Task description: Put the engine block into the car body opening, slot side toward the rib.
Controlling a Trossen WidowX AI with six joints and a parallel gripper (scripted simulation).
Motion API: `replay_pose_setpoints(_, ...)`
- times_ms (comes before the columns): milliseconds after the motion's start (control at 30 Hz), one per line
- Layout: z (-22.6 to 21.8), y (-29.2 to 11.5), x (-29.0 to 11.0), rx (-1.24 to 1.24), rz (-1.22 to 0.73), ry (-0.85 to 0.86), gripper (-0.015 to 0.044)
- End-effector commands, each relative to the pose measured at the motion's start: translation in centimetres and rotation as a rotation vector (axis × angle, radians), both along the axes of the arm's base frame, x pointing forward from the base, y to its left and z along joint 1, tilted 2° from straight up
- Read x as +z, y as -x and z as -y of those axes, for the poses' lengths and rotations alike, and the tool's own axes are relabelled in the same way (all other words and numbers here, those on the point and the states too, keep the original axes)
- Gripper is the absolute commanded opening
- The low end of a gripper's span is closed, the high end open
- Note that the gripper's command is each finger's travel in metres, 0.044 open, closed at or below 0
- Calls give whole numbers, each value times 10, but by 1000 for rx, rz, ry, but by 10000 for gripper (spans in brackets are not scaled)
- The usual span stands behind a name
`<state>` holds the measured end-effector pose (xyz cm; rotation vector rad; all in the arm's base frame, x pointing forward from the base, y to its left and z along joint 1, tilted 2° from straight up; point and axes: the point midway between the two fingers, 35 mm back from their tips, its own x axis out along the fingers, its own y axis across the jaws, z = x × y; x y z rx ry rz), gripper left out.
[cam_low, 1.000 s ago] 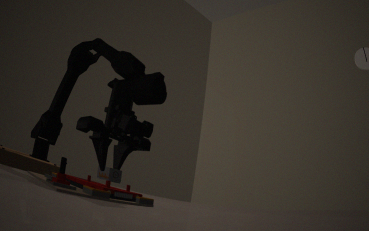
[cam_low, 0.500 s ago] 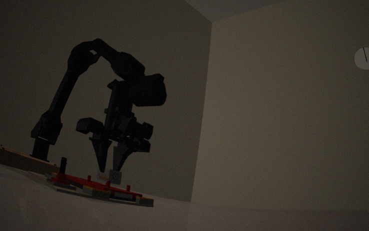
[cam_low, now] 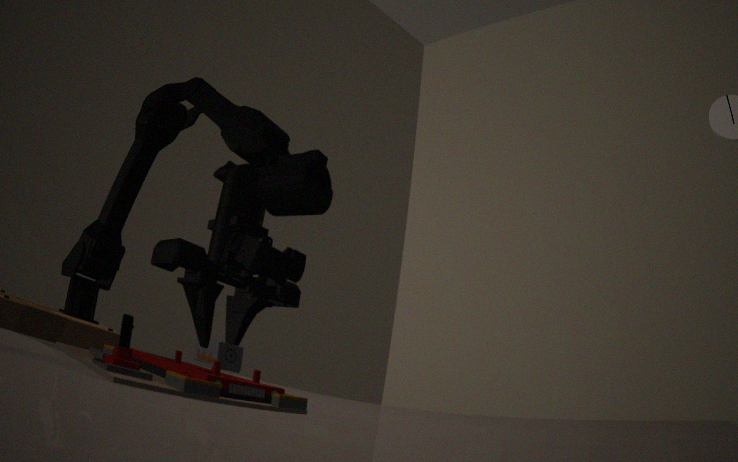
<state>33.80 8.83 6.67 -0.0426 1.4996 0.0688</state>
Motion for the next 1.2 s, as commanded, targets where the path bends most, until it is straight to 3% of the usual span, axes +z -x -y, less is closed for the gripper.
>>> replay_pose_setpoints(0, 1, 0, -1, -1, 2, 5, 159)
replay_pose_setpoints(1167, 0, -1, -9, -6, 2, 4, 159)
